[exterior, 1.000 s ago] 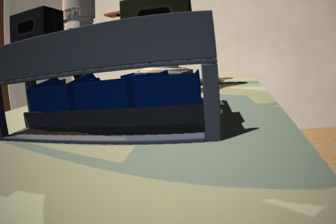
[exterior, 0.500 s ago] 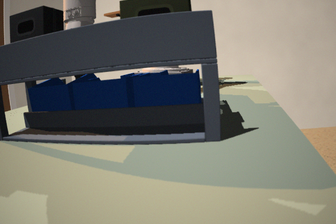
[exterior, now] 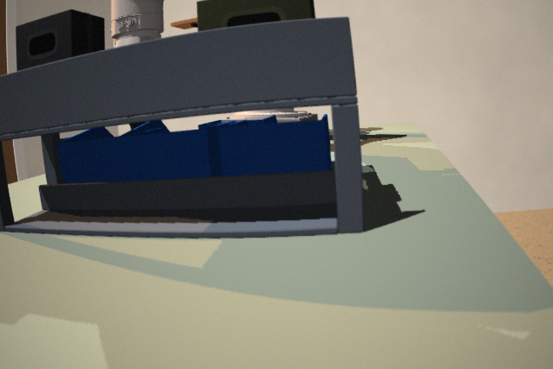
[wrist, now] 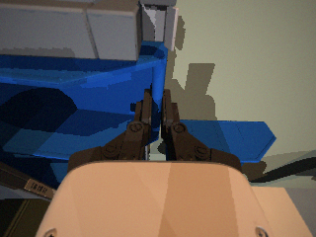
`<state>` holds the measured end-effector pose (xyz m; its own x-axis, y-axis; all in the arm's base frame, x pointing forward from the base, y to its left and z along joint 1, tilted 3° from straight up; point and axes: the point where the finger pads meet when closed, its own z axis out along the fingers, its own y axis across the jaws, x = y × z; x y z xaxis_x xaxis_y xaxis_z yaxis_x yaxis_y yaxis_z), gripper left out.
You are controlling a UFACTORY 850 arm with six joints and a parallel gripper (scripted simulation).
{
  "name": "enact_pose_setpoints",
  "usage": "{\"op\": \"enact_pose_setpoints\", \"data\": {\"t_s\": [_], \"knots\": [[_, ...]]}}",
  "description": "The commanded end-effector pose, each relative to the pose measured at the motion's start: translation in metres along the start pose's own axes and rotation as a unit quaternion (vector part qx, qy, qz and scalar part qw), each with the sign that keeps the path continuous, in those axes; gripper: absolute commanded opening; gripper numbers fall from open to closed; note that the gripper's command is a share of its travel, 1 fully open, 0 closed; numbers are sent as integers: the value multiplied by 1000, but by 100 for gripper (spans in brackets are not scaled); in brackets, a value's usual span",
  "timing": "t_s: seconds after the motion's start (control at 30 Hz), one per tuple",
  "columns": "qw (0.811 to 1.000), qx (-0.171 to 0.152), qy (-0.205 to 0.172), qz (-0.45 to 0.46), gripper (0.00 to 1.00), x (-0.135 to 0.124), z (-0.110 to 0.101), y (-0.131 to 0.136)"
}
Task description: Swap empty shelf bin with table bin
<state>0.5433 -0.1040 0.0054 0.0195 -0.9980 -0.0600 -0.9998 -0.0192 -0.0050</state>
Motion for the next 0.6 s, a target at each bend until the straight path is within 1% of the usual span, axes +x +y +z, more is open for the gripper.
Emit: {"op": "enact_pose_setpoints", "data": {"t_s": [0.0,0.07,0.13,0.57], "knots": [[1000,1,0,0,0,0,-1,13],[1000,1,0,0,0,0,-1,20],[1000,1,0,0,0,0,-1,20],[1000,1,0,0,0,0,-1,71]]}}
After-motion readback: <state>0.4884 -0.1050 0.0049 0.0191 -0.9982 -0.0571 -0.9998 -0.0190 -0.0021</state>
